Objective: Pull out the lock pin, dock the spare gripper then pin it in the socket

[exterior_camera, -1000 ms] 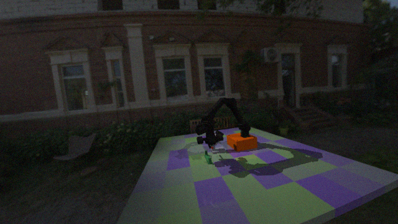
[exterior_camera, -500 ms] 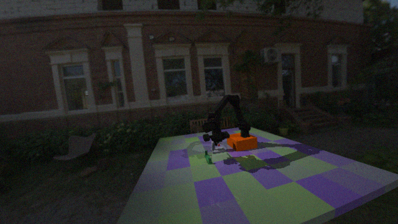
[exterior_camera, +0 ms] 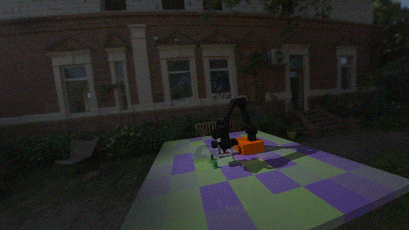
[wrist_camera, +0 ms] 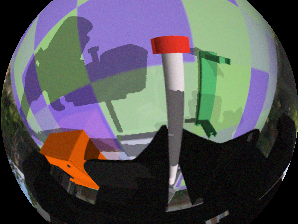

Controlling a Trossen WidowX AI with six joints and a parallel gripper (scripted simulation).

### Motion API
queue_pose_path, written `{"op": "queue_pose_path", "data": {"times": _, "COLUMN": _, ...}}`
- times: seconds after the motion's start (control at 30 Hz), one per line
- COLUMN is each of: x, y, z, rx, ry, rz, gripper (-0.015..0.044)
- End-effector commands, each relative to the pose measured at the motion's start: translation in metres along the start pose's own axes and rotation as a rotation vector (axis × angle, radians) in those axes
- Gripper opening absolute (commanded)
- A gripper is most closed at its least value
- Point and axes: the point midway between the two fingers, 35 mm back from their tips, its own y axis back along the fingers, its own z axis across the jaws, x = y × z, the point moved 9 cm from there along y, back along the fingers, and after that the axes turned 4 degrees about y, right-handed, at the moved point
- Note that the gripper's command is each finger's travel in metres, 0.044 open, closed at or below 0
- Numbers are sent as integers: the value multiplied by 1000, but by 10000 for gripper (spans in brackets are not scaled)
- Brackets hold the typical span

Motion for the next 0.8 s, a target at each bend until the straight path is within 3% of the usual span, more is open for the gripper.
{"op": "queue_pose_path", "data": {"times": 0.0, "x": -4, "y": -20, "z": 2, "rx": -13, "ry": 1, "rz": 1, "gripper": 0}}
{"op": "queue_pose_path", "data": {"times": 0.77, "x": 9, "y": -24, "z": 4, "rx": -15, "ry": 0, "rz": 1, "gripper": 0}}
